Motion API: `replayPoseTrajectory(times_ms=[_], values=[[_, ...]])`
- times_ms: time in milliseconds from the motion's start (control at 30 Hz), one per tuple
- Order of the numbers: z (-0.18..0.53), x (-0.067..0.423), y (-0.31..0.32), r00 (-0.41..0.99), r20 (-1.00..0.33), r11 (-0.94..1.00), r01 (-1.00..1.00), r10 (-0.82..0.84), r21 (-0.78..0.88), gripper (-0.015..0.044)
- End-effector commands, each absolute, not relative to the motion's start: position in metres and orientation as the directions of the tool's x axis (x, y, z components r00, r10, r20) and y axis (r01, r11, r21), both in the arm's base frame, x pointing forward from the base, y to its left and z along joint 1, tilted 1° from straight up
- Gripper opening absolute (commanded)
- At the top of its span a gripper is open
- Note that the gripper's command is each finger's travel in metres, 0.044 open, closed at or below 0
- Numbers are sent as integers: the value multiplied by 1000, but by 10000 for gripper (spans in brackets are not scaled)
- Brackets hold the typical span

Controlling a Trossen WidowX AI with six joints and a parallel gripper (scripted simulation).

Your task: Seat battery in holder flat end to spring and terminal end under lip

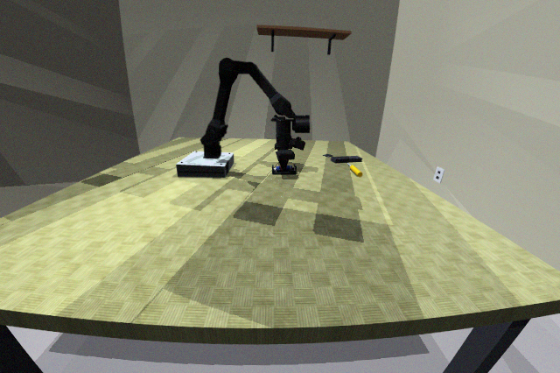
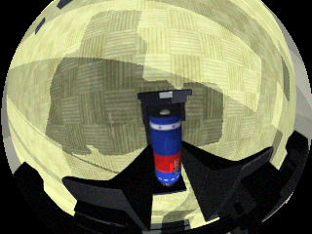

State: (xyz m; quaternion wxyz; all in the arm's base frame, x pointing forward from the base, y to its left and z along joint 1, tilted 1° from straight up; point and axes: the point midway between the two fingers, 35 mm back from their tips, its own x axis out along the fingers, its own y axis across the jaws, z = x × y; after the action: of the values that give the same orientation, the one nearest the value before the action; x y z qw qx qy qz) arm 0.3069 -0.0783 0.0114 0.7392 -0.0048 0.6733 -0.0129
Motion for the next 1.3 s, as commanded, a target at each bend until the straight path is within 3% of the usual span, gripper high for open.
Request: replayPoseTrajectory(times_ms=[0,1267], values=[[9,305,-78,54,-998,1000,15,-26,-25,82],[9,309,-78,0,-1000,1000,12,-18,-18,82]])
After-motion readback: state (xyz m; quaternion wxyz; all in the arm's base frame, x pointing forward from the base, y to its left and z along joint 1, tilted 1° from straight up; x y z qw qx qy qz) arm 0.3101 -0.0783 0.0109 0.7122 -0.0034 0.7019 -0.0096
